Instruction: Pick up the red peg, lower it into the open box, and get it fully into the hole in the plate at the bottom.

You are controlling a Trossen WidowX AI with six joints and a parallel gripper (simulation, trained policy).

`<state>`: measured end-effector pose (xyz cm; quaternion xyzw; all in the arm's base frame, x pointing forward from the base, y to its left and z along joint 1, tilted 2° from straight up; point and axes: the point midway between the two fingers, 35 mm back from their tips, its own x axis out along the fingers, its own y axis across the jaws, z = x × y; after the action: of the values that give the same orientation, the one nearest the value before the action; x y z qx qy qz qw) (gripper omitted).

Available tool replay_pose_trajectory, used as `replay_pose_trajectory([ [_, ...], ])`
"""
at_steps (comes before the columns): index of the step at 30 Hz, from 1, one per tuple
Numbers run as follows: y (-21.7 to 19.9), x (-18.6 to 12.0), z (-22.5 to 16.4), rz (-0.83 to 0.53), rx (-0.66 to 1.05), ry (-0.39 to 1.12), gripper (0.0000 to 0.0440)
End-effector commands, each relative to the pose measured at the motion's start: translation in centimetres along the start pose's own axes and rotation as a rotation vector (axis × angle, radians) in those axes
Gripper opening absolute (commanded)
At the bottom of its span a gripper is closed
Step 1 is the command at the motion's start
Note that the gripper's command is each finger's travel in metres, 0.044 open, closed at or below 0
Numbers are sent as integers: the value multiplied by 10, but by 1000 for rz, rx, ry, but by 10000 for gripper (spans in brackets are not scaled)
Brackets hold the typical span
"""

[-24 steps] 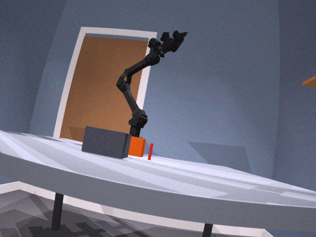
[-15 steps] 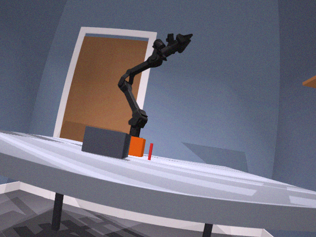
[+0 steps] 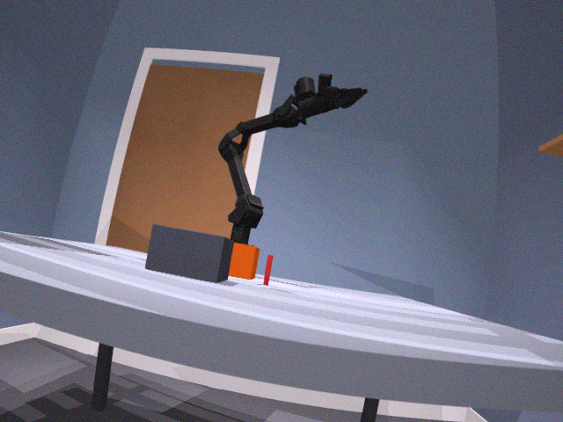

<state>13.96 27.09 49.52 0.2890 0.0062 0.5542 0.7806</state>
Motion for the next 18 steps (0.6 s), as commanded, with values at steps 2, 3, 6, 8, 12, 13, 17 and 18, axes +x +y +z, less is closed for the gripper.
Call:
replay_pose_trajectory([
  [2, -34, 6, -27, -116, 26, 70, 440],
  [3, -43, 7, -34, -145, 32, 87, 440],
  [6, -68, 7, -53, -234, 52, 140, 440],
  [8, -84, 5, -66, -293, 66, 174, 440],
  [12, -116, -1, -92, -410, 95, 244, 440],
  [13, -124, -3, -98, -439, 103, 262, 440],
  [17, -153, -14, -123, -556, 136, 331, 440],
  [18, -159, -17, -129, -585, 145, 348, 440],
])
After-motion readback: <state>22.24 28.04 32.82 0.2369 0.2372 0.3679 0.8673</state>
